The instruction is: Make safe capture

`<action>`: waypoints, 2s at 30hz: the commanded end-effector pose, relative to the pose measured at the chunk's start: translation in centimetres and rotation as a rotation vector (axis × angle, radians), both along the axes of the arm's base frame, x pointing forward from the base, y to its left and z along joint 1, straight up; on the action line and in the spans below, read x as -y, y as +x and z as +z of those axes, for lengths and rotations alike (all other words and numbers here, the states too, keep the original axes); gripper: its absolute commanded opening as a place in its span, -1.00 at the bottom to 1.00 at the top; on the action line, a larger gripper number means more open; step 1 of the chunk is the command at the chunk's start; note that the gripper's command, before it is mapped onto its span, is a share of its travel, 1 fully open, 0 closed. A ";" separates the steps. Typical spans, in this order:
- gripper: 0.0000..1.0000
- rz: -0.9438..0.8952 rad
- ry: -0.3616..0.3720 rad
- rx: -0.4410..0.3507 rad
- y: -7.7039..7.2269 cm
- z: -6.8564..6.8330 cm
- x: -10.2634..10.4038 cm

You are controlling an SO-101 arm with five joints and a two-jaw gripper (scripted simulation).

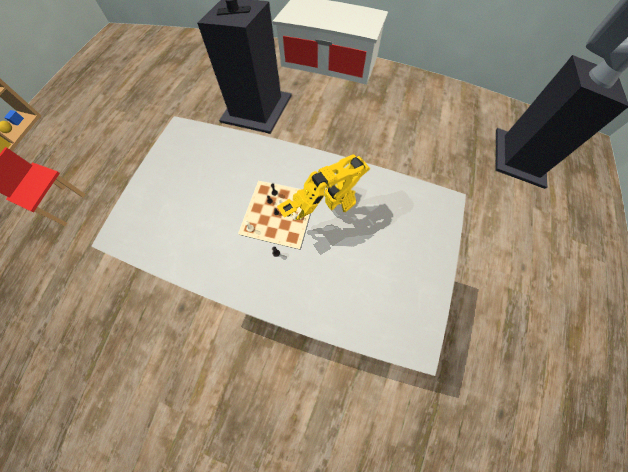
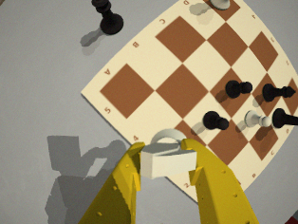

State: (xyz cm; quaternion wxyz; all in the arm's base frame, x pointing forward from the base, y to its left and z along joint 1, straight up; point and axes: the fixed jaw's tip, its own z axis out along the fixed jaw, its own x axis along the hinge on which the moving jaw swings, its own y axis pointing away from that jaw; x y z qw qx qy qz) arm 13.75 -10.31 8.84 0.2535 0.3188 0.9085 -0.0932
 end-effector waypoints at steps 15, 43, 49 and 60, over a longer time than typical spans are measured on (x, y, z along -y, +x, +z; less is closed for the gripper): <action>-1.00 0.037 0.003 -0.002 1.1 0.6 0.0; -1.00 0.036 0.003 -0.002 1.2 -0.3 0.2; -1.00 0.036 0.003 -0.002 1.3 -1.0 0.2; -1.00 0.036 0.003 -0.002 1.3 -3.3 0.2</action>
